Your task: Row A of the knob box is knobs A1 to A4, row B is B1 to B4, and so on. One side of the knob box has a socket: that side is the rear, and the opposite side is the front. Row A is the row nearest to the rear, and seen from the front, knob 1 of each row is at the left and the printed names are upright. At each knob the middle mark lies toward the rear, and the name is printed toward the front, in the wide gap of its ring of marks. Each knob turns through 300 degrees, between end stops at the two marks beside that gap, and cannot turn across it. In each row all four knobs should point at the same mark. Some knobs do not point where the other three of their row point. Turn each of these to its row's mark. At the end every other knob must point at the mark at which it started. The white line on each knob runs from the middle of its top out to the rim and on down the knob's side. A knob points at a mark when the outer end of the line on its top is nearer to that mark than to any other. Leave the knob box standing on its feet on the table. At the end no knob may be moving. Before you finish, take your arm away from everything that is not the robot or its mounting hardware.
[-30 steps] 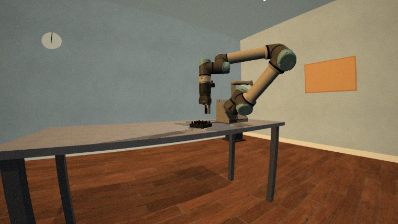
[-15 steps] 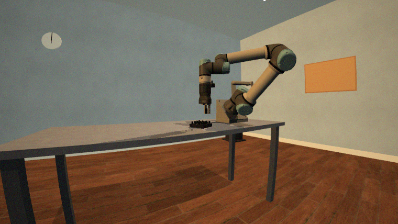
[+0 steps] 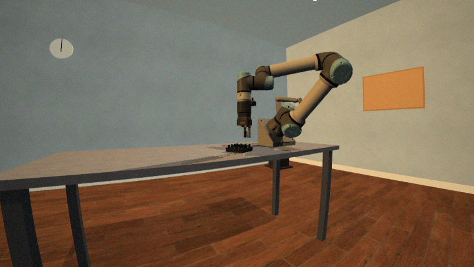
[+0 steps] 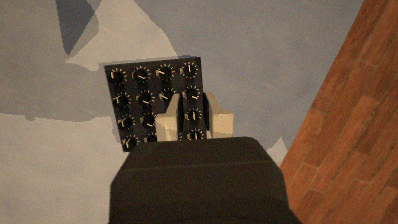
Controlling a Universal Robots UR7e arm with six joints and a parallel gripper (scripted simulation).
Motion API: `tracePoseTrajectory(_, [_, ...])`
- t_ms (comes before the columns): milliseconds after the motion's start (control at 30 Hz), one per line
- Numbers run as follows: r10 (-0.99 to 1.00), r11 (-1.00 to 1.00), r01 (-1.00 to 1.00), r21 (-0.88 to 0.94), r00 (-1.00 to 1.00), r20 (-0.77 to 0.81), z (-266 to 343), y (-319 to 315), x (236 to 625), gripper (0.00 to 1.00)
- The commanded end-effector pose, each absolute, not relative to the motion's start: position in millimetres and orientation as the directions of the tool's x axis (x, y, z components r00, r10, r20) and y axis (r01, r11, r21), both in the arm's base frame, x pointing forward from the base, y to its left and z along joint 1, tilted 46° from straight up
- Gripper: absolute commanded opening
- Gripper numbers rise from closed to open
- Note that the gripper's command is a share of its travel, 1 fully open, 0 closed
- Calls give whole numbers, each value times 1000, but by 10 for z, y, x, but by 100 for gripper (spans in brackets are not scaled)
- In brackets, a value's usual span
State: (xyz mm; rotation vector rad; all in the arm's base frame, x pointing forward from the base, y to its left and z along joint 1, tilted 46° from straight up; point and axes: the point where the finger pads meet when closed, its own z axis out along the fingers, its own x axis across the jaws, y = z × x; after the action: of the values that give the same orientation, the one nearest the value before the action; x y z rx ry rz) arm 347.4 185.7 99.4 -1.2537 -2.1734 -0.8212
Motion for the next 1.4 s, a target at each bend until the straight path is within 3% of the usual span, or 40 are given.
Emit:
tracePoseTrajectory(0, [585,395,883,253,-454,672,955,1896,3473,46])
tracePoseTrajectory(1367, [585,395,883,253,-454,672,768,2085,3442,46])
